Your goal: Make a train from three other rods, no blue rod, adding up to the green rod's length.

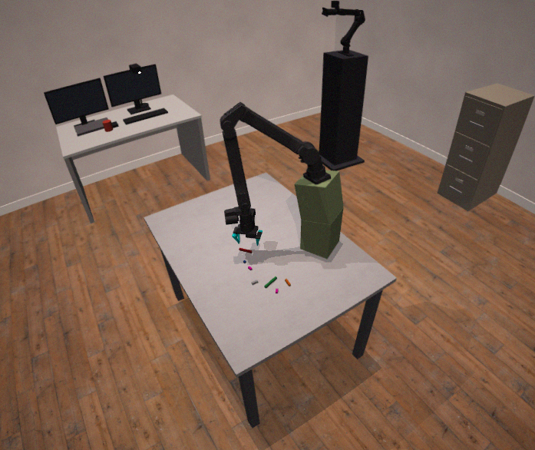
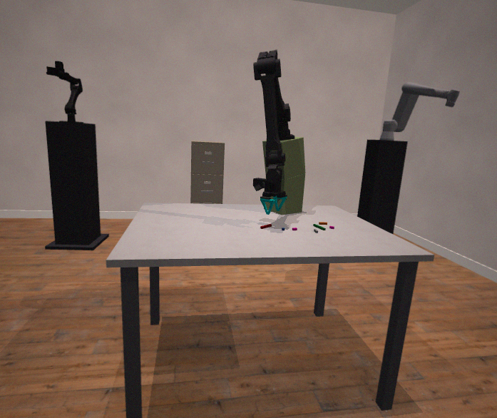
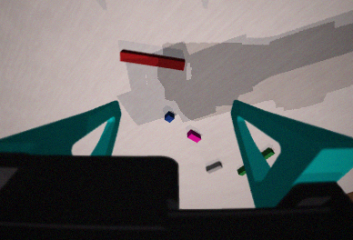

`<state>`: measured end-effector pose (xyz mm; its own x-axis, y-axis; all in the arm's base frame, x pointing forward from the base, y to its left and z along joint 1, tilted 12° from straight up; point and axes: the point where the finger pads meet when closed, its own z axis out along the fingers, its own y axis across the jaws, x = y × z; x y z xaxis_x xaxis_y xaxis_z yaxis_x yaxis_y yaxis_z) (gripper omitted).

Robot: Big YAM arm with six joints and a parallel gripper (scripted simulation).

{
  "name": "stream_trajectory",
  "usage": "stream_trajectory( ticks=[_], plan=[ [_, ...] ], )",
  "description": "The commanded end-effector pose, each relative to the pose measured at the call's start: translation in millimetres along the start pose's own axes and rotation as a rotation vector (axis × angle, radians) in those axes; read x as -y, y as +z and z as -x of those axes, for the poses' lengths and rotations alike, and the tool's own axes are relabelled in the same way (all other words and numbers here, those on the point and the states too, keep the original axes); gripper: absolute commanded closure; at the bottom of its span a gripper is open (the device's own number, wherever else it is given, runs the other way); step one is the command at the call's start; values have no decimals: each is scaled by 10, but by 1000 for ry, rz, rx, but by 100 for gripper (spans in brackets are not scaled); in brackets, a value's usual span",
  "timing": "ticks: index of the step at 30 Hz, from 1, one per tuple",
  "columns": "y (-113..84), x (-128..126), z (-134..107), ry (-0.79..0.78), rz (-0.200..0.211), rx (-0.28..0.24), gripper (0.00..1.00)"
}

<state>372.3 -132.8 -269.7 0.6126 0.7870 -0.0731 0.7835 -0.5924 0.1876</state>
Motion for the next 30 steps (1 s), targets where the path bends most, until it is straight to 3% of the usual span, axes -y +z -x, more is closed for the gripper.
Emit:
stream_trajectory(
  ticks=[1, 30],
  plan=[
    [-101, -157, 12, 27, 38, -10, 0],
    [-107, -142, -57, -35, 39, -12, 0]
  ],
)
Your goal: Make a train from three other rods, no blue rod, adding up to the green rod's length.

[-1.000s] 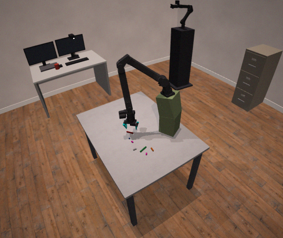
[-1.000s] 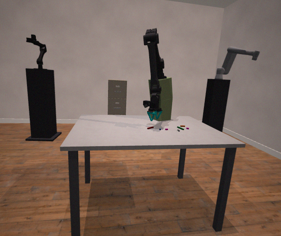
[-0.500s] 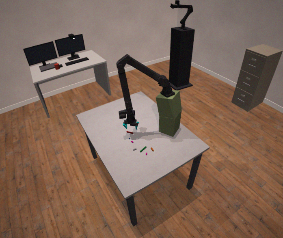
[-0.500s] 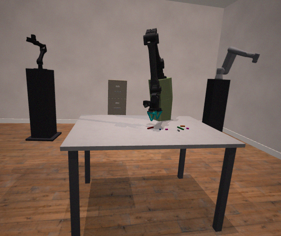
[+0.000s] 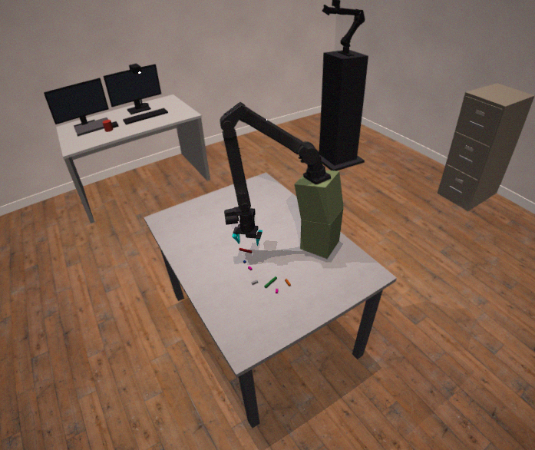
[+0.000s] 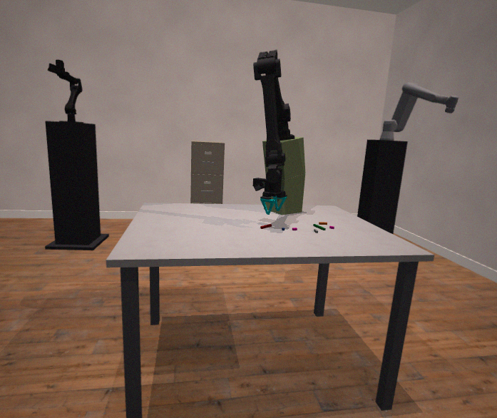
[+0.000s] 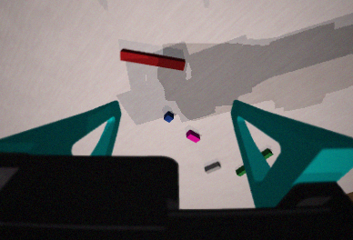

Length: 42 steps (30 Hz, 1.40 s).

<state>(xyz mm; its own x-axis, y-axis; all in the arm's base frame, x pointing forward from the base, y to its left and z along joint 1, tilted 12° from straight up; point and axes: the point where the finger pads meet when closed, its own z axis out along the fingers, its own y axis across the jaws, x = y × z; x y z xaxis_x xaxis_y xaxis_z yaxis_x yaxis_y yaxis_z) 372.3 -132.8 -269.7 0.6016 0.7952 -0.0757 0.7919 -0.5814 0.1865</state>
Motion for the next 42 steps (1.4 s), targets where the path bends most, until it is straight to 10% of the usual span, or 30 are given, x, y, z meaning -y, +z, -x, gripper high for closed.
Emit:
stream_trajectory(
  ticks=[1, 42],
  plan=[
    [-110, -136, -86, -41, 40, -12, 0],
    [16, 141, -354, -801, -9, 0, 0]
  ],
)
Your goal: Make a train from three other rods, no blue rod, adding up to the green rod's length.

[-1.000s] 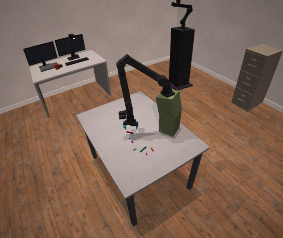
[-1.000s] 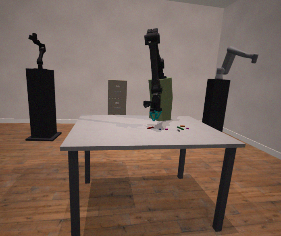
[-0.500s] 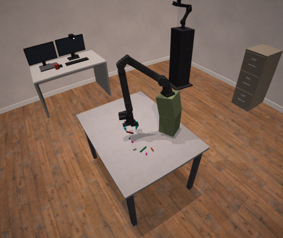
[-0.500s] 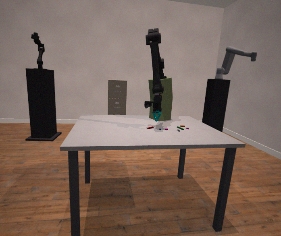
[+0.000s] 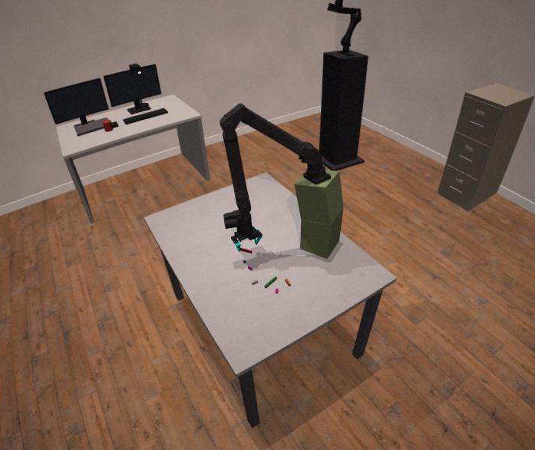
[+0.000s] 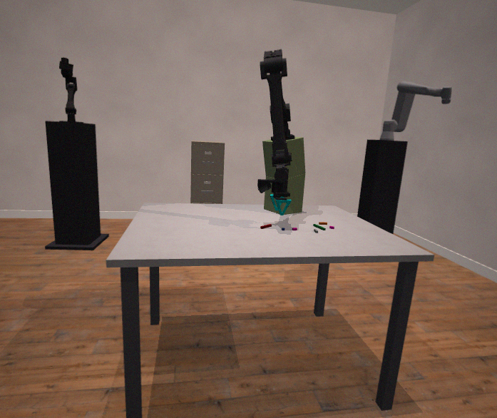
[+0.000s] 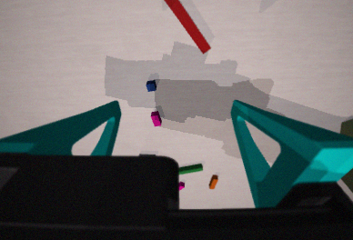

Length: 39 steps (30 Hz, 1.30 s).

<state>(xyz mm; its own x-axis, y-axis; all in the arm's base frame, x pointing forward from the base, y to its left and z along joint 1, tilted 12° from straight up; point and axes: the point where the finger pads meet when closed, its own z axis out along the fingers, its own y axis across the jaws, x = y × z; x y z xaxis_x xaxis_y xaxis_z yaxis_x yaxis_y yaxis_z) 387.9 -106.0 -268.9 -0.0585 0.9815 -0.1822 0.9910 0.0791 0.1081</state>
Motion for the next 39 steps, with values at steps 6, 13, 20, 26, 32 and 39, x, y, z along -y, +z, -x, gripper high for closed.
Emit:
stream_trajectory(
  ticks=[6, 13, 20, 26, 32, 39],
  plan=[
    [52, 55, -144, -173, -26, -9, 0],
    [52, 45, -177, -256, -25, -10, 0],
    [52, 37, -213, -342, -25, -12, 0],
    [53, 12, -246, -430, -23, -12, 0],
    [53, 7, -285, -521, -23, -13, 0],
    [53, -2, -323, -614, -22, -15, 0]
  ],
)
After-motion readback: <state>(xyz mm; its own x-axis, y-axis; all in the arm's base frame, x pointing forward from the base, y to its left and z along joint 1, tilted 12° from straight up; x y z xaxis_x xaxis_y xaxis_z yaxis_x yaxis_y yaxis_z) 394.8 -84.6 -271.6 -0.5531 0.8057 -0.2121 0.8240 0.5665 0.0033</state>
